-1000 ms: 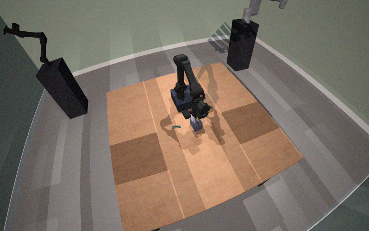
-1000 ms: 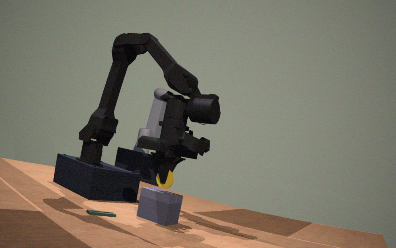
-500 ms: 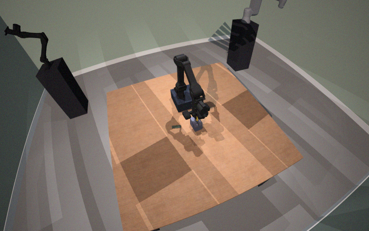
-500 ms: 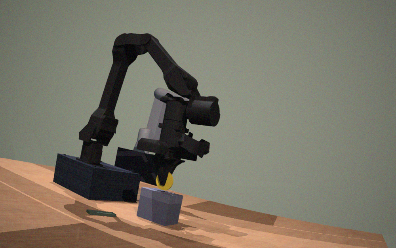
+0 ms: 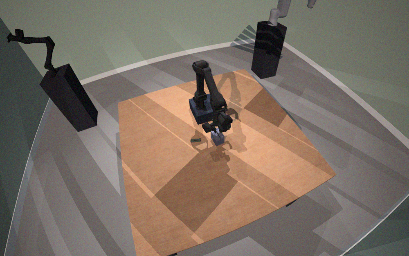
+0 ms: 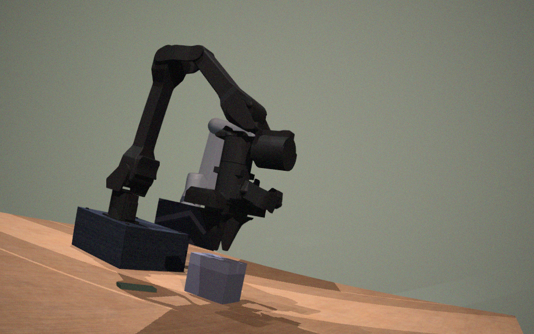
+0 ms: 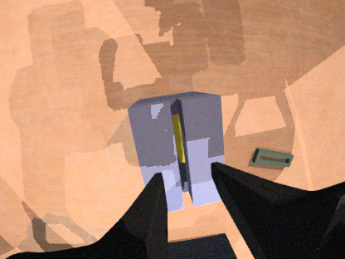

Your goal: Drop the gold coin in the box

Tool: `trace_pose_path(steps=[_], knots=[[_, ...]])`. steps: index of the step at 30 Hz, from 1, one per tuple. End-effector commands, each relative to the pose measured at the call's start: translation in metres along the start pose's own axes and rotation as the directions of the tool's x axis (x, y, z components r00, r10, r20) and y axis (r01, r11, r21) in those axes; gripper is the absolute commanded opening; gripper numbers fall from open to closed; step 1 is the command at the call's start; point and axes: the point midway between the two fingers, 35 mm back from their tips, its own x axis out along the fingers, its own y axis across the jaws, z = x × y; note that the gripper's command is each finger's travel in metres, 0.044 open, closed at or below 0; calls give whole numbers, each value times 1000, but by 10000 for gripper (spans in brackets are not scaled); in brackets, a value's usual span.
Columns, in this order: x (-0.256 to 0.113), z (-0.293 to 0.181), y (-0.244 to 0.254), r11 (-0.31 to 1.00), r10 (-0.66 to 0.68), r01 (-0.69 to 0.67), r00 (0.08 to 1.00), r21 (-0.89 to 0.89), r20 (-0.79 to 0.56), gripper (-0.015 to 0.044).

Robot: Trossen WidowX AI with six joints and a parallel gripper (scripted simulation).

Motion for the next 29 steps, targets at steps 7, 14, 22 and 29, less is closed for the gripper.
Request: trace_pose_path(steps=[7, 14, 22, 29], knots=[[-14, 0, 0, 1000, 0, 0, 1000, 0, 0, 266], [-40, -1, 0, 1000, 0, 0, 1000, 0, -5, 440], [-62, -4, 0, 1000, 1, -1, 1000, 0, -10, 440], [-62, -4, 0, 1000, 1, -1, 1000, 0, -10, 440]])
